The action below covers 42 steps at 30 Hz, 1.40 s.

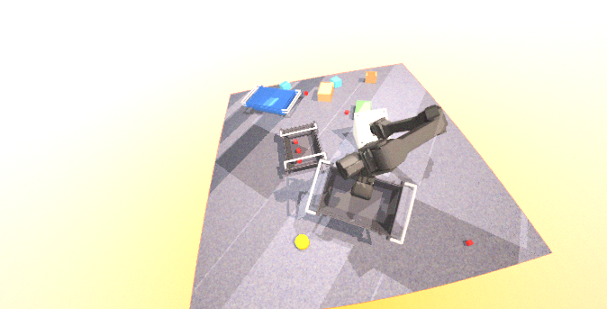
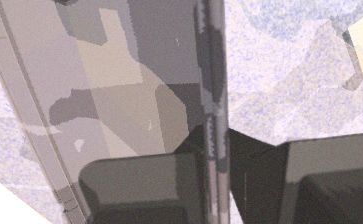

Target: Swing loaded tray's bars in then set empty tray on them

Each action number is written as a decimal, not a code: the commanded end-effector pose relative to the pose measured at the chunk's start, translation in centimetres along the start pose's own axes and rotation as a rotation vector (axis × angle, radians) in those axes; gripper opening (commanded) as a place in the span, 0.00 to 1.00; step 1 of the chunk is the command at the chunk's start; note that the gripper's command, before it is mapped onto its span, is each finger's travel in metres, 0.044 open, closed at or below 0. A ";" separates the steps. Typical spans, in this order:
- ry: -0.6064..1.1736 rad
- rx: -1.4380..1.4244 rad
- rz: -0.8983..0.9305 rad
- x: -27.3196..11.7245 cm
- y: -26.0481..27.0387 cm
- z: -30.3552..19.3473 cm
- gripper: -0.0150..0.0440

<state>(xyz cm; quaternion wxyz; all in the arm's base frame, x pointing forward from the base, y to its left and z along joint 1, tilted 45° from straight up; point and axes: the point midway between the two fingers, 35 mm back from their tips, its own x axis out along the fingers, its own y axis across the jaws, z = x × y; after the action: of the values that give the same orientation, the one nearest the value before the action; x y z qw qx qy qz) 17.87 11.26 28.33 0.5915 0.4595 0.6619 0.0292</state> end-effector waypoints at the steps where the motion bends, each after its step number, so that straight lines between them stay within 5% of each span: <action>1: -0.018 0.041 0.003 -0.3 0.3 1.9 0.25; 42: -0.021 0.483 -0.023 -0.8 -5.2 18.7 0.25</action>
<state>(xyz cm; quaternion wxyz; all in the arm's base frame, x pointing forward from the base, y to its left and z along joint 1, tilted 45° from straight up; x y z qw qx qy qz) 29.22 0.13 20.83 0.4780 0.5664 0.6585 -0.1309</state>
